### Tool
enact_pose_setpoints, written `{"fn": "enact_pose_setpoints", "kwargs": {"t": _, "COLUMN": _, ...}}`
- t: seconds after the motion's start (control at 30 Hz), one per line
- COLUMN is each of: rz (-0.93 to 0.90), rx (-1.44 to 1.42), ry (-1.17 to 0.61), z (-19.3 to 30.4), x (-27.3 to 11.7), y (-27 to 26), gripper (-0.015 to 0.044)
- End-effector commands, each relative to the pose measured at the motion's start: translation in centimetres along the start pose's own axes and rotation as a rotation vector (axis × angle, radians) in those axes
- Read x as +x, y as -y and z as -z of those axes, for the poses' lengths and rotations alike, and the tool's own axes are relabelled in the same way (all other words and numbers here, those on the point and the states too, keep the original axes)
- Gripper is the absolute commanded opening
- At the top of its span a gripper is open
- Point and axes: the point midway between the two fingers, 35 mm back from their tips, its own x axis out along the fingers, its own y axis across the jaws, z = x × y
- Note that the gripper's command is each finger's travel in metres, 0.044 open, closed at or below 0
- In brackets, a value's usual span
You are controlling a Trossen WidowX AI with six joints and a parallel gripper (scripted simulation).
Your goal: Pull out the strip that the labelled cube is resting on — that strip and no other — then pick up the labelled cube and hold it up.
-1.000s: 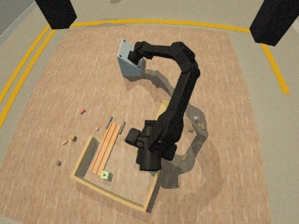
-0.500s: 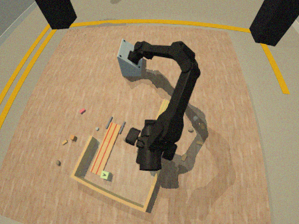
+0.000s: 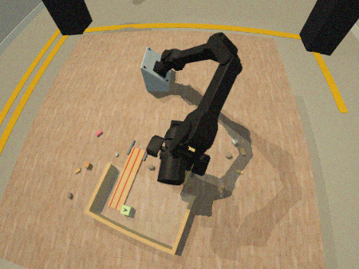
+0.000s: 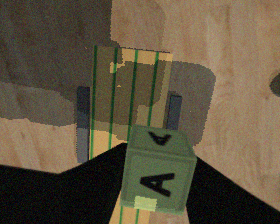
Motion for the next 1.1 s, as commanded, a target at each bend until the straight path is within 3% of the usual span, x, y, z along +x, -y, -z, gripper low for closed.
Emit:
{"fn": "enact_pose_setpoints", "kwargs": {"t": 0.0, "rz": 0.0, "rx": 0.005, "ry": -0.005, "z": 1.0, "x": -0.6, "y": 0.7, "gripper": 0.0}}
{"fn": "enact_pose_setpoints", "kwargs": {"t": 1.07, "rz": 0.002, "rx": 0.009, "ry": -0.009, "z": 8.7, "x": -0.5, "y": 6.1, "gripper": 0.0}}
